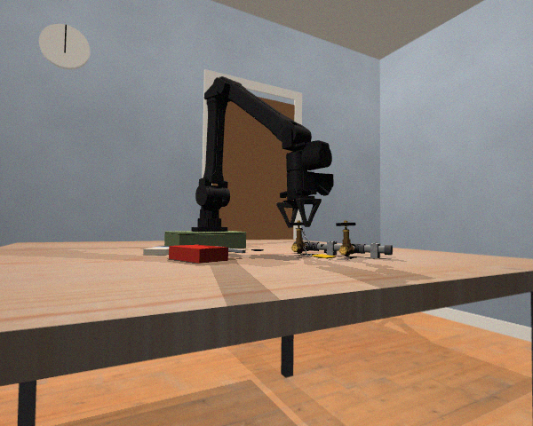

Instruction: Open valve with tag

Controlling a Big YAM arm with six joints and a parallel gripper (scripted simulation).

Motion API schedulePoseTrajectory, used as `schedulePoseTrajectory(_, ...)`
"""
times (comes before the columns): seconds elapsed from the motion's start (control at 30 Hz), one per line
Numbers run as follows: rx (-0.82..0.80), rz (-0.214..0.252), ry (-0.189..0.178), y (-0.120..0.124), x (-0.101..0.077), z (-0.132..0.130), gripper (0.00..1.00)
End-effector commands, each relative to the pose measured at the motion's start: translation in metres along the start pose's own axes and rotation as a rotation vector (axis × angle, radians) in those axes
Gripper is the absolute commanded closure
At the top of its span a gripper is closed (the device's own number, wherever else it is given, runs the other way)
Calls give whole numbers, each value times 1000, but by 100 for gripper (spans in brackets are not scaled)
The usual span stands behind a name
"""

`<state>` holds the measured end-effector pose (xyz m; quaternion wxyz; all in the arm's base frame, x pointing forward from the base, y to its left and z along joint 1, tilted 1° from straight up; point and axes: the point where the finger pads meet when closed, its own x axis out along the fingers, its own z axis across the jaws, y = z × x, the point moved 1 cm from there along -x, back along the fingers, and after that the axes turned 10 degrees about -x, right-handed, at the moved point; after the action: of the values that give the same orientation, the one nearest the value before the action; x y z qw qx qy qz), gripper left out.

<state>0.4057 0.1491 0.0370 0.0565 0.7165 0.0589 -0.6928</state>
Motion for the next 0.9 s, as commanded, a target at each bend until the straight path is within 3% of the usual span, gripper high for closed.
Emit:
schedulePoseTrajectory(0.0, -6, -9, 37, -1, -13, -13, 0)
schedulePoseTrajectory(0.53, 85, -11, 36, -1, -13, -13, 0)
schedulePoseTrajectory(0.7, 249, -13, 36, -1, -13, -13, 0)
schedulePoseTrajectory(0.87, 523, -15, 35, 0, -13, -14, 0)
